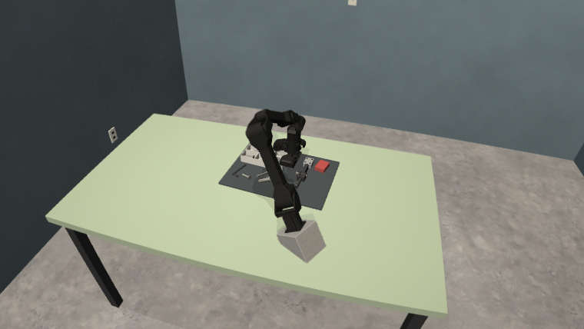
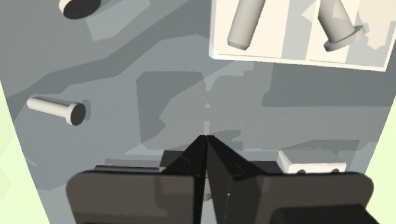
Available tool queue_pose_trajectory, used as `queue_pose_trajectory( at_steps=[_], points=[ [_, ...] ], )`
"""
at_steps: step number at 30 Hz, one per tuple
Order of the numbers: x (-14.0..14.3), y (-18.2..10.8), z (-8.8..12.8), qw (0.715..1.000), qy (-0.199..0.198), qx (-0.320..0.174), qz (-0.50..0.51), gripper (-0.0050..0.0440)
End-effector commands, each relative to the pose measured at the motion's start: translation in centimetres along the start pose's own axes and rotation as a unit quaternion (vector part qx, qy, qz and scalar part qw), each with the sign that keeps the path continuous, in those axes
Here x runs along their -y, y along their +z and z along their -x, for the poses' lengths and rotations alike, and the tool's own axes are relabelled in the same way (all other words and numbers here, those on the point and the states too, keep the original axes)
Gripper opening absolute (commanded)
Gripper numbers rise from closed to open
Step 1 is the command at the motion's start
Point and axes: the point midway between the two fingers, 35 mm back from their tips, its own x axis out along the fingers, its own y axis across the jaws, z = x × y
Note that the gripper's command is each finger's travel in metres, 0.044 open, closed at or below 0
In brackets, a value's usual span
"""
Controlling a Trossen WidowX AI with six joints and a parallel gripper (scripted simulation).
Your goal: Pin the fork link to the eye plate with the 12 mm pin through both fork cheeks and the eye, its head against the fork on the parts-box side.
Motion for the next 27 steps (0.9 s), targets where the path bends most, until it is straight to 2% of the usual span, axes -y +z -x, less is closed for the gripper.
queue_pose_trajectory(
  at_steps=[1, 27],
  points=[
    [0.0, 0.0, -0.4, 1.000, -0.001, -0.002, -0.002, -0.0050],
    [0.0, 0.0, -3.1, 1.000, -0.001, -0.002, -0.002, -0.0050]
  ],
)
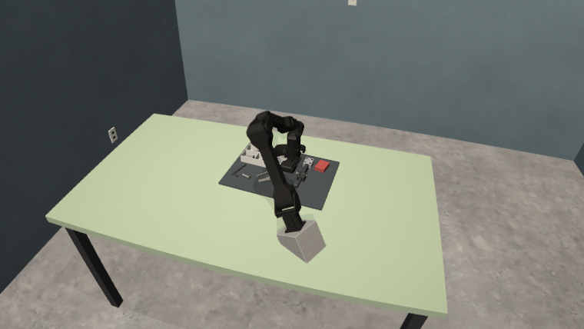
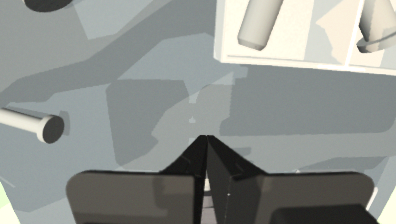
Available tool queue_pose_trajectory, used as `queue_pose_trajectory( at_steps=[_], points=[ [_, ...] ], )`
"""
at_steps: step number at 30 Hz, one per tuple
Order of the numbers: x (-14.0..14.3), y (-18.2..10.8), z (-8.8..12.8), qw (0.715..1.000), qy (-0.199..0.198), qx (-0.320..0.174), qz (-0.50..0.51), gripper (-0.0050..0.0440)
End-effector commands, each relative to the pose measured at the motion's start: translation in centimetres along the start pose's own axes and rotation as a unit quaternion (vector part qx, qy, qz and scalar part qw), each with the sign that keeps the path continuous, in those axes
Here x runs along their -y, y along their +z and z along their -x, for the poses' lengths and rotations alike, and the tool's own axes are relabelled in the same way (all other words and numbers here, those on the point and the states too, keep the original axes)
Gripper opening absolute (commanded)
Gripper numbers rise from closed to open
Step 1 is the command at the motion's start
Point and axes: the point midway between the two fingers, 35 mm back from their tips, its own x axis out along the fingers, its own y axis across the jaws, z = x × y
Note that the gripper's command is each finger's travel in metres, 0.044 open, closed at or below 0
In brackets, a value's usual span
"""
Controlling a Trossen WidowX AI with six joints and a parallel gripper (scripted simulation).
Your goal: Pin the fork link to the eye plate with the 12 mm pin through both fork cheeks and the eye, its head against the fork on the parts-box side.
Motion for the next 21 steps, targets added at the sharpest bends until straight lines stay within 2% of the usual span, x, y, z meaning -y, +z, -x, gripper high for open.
queue_pose_trajectory(
  at_steps=[1, 21],
  points=[
    [0.06, 0.00, -0.28, 1.000, -0.003, -0.001, -0.001, -0.0050],
    [0.21, 0.06, -0.36, 1.000, -0.007, -0.001, 0.000, -0.0050]
  ],
)
